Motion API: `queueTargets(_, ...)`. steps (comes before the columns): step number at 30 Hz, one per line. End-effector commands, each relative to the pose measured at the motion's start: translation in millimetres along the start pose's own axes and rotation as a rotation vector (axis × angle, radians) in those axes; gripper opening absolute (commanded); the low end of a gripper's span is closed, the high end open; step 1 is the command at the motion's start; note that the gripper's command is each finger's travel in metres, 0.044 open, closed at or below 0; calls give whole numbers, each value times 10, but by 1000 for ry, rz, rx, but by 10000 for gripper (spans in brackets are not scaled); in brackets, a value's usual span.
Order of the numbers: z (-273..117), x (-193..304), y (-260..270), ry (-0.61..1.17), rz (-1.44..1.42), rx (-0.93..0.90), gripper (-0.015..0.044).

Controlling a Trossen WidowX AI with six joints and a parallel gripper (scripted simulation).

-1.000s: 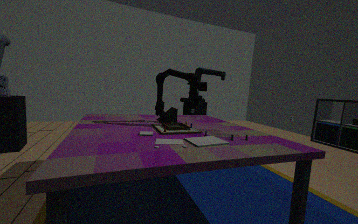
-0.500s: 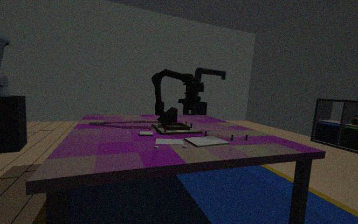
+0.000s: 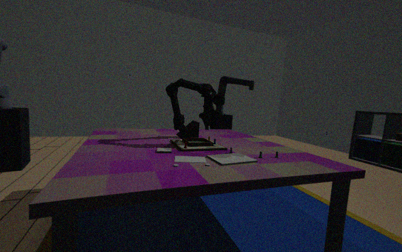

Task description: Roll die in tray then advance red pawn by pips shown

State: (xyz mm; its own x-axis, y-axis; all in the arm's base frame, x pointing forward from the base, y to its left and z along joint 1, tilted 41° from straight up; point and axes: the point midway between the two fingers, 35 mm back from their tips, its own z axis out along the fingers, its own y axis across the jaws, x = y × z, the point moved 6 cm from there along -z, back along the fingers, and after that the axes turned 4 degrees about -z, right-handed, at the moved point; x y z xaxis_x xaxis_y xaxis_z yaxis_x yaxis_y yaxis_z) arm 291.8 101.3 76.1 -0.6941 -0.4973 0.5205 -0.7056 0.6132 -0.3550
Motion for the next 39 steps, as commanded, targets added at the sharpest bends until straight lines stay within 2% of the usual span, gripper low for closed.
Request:
queueTargets(1,40,94,-94,4,-123,5,0)
queueTargets(21,193,470,-478,29,-670,5,0)
queueTargets(29,201,487,-491,26,-688,1,0)
queueTargets(39,327,623,-564,-247,-675,-171,0)
